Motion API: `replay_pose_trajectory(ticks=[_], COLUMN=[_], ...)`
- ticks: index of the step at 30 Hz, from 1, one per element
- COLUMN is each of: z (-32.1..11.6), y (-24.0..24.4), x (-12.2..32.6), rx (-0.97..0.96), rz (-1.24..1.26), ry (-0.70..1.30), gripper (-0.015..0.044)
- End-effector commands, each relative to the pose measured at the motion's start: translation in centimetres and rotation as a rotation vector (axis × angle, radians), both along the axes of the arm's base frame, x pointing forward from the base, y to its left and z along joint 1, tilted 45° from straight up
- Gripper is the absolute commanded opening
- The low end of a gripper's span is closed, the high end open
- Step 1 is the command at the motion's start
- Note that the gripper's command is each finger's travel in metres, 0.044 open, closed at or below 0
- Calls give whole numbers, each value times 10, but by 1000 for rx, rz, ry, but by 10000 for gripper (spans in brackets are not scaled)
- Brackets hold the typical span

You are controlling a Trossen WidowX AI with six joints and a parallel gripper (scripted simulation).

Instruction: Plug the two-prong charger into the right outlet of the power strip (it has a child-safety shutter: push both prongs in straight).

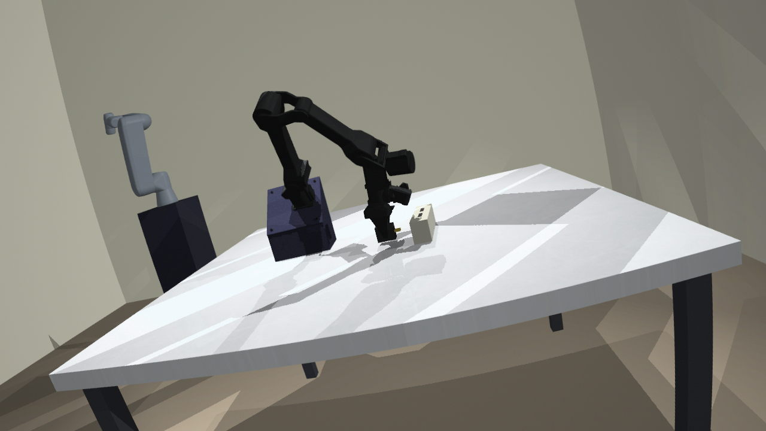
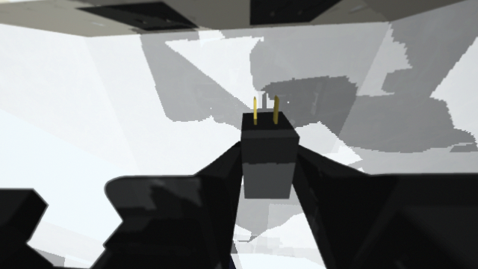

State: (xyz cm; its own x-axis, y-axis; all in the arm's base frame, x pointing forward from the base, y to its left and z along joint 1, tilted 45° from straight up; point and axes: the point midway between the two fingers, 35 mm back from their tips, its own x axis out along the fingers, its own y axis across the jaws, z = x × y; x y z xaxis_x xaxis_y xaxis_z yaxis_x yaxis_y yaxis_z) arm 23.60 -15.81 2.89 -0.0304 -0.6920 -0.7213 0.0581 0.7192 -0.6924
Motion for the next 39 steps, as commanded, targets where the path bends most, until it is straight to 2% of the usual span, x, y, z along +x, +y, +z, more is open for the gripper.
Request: replay_pose_trajectory(ticks=[1, 20, 39], z=[3, 7, 8], y=[-2, -6, -6], x=[6, 27, 27], rx=[-6, -10, -10], rz=[-7, -24, -24], ry=[-12, -28, -28], gripper=[0, 0, 0])
